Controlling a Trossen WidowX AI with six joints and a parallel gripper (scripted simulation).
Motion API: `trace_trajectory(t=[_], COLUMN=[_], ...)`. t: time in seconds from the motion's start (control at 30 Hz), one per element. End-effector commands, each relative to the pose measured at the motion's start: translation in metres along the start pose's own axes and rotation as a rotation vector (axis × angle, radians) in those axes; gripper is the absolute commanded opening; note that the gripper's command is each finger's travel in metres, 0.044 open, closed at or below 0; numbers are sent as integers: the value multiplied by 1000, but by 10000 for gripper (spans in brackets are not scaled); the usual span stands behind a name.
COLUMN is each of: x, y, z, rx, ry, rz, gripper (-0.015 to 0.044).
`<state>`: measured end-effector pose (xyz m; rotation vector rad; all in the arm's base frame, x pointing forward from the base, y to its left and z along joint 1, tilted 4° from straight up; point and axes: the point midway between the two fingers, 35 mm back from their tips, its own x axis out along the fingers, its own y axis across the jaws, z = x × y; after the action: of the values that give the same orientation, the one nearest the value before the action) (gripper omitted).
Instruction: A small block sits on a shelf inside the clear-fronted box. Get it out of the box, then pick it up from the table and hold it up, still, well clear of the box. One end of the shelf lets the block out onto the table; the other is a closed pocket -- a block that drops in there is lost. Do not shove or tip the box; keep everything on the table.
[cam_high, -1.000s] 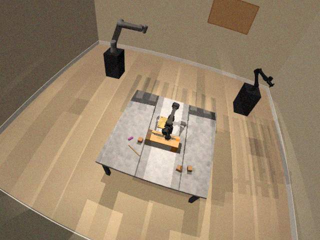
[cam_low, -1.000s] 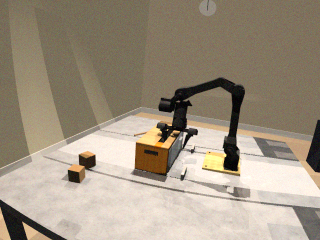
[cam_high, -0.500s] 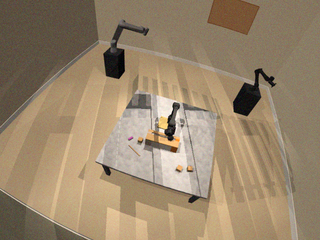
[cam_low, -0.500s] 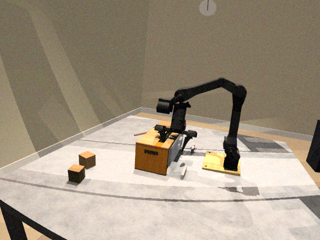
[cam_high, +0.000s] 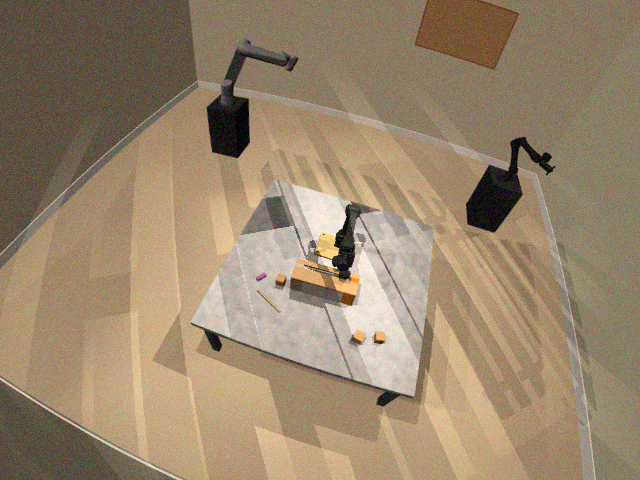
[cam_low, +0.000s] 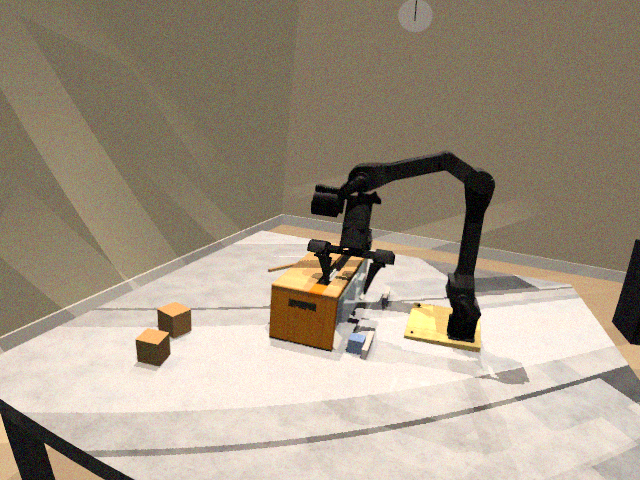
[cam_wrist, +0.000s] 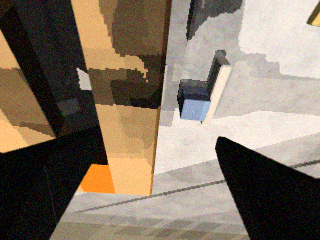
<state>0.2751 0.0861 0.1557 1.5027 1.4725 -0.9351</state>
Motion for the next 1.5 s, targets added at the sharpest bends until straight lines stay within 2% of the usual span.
trace_trajectory(t=[0.0, 0.17, 0.23, 0.33, 0.53, 0.9, 1.47], x=[-29, -26, -28, -29, -27, -23, -22], y=[-1, 1, 4, 4, -3, -17, -28], z=[-9, -8, -15, -24, -29, -41, -49], rx=[-6, -8, -48, -287, -799, -1989, -2926], ry=[0, 1, -24, -73, -141, -300, -411], rz=[7, 19, 44, 68, 52, -88, -349], gripper=[400, 400, 348, 285, 285, 285, 285])
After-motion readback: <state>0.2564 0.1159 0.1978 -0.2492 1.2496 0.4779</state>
